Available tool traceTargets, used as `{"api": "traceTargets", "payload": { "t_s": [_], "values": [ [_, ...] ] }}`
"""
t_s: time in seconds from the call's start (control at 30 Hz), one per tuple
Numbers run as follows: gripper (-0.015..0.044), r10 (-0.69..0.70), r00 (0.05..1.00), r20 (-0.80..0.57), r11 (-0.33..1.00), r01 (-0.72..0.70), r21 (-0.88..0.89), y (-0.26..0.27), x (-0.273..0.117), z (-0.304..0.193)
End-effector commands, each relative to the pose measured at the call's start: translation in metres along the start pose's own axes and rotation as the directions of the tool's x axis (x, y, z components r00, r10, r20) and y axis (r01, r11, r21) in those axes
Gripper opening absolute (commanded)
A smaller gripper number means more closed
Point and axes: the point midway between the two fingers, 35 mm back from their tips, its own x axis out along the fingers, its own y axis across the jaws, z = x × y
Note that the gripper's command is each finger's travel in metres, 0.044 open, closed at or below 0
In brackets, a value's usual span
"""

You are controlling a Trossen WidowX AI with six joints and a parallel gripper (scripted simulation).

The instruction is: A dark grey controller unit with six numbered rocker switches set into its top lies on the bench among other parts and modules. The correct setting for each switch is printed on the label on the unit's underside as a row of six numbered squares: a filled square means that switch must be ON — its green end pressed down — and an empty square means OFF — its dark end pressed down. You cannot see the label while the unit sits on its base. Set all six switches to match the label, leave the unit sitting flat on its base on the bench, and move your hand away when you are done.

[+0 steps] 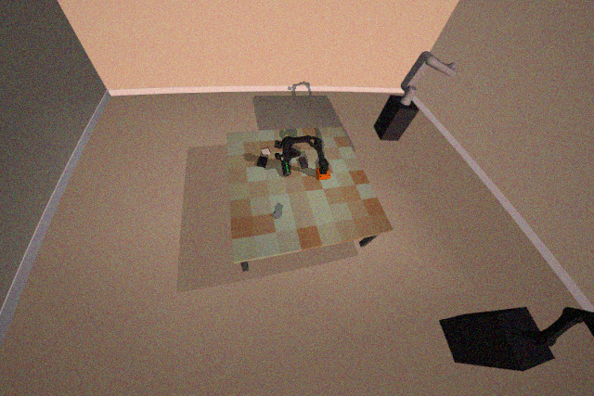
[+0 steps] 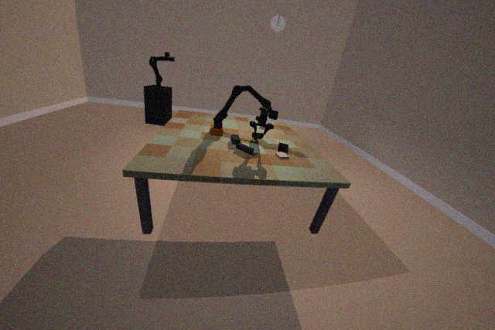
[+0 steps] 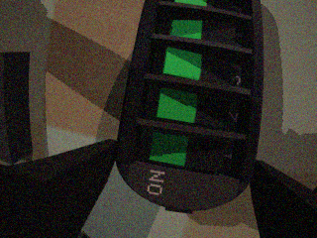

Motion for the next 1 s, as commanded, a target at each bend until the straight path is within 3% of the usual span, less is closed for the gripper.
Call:
{"api": "traceTargets", "payload": {
  "t_s": [0.0, 0.97],
  "values": [
    [0.0336, -0.005, 1.000, -0.009, 1.000, 0.005, 0.001, 0.000, -0.005, 0.004],
    [0.0336, -0.005, 0.998, -0.056, 1.000, 0.005, 0.001, 0.000, -0.018, 0.020]
  ]
}}
